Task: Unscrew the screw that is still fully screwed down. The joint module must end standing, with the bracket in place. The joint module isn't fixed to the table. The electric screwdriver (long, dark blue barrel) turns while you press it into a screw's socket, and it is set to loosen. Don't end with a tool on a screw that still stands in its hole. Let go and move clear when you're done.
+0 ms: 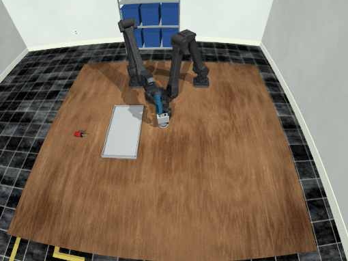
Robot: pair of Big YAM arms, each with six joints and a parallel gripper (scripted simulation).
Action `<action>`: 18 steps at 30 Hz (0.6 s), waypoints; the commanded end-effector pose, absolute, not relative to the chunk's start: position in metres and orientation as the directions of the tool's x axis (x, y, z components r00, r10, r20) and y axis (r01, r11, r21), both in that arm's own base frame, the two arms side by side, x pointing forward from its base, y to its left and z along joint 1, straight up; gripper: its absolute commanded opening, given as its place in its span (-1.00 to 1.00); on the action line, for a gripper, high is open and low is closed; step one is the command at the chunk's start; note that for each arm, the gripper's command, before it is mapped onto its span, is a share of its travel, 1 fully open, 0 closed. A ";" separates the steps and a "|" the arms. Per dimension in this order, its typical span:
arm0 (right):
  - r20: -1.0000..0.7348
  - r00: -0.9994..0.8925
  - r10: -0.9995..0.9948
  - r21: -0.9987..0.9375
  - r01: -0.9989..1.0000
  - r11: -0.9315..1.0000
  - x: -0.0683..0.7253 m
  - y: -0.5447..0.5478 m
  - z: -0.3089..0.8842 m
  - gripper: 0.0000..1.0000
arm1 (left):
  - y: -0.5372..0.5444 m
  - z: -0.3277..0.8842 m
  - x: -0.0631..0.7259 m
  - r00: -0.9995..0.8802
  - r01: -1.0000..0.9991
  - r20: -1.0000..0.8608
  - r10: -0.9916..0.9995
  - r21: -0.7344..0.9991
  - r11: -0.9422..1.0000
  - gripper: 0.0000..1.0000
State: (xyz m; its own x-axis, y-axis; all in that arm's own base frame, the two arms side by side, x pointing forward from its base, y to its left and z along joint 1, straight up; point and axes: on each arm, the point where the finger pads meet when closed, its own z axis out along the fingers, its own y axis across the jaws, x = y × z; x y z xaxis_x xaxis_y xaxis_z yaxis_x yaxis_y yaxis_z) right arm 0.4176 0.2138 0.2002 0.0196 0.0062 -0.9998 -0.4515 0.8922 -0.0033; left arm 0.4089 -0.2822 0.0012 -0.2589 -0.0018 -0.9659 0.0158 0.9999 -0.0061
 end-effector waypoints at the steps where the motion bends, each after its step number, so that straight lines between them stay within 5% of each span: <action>1: -0.998 0.054 0.015 -0.011 -0.460 0.888 0.417 0.220 0.208 -0.17 | -0.288 0.008 0.413 -0.241 0.019 -0.970 -0.014 -0.020 1.000 0.17; 18: -0.999 0.049 0.013 -0.011 -0.460 0.888 0.416 0.219 0.205 -0.17 | -0.288 0.008 0.413 -0.241 0.019 -0.970 -0.014 -0.020 1.000 0.17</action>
State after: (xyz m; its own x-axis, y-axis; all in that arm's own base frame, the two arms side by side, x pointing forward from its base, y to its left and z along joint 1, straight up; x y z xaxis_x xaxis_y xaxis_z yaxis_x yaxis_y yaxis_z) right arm 0.4179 0.2140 0.1999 0.0220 0.0075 -0.9997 -0.4515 0.8922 -0.0033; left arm 0.4089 -0.2822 0.0012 -0.2589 -0.0018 -0.9659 0.0158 0.9999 -0.0061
